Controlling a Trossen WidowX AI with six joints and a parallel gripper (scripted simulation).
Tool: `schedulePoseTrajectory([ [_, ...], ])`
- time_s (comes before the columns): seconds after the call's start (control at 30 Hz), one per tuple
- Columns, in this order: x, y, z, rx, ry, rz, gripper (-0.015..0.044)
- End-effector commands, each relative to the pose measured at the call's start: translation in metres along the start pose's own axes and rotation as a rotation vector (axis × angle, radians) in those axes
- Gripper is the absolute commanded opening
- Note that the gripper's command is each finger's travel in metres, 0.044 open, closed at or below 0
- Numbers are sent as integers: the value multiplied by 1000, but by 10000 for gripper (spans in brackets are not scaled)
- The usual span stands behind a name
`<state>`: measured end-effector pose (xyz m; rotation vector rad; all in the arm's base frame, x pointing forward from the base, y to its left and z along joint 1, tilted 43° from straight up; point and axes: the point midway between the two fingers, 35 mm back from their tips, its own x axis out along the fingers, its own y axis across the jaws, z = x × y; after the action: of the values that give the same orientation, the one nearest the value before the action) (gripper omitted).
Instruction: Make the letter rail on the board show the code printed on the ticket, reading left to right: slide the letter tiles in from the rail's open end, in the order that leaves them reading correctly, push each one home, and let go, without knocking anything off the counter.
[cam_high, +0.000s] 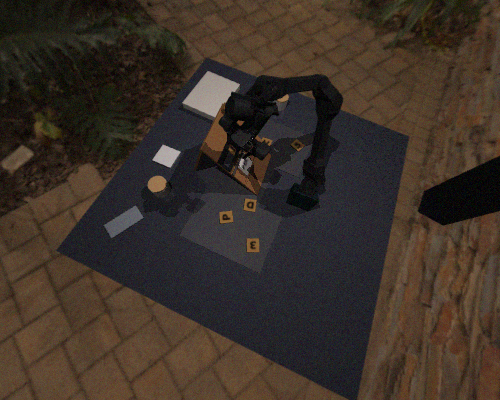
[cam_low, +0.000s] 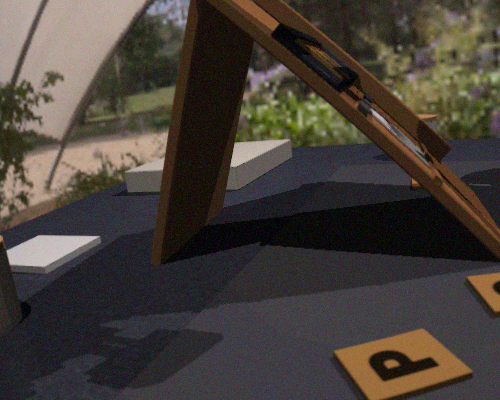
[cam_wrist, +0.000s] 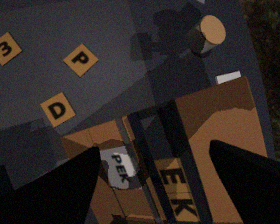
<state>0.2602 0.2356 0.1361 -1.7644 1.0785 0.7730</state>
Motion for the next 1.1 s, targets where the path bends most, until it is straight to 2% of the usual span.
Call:
schedulePoseTrajectory([
  [0.0, 55, 11, 39, 221, 72, 61, 340],
  [0.27, 147, 51, 82, 531, 218, 117, 340],
  [0.53, 239, 114, 100, 828, 389, 117, 340],
  [1.07, 250, 116, 94, 845, 399, 115, 340],
])
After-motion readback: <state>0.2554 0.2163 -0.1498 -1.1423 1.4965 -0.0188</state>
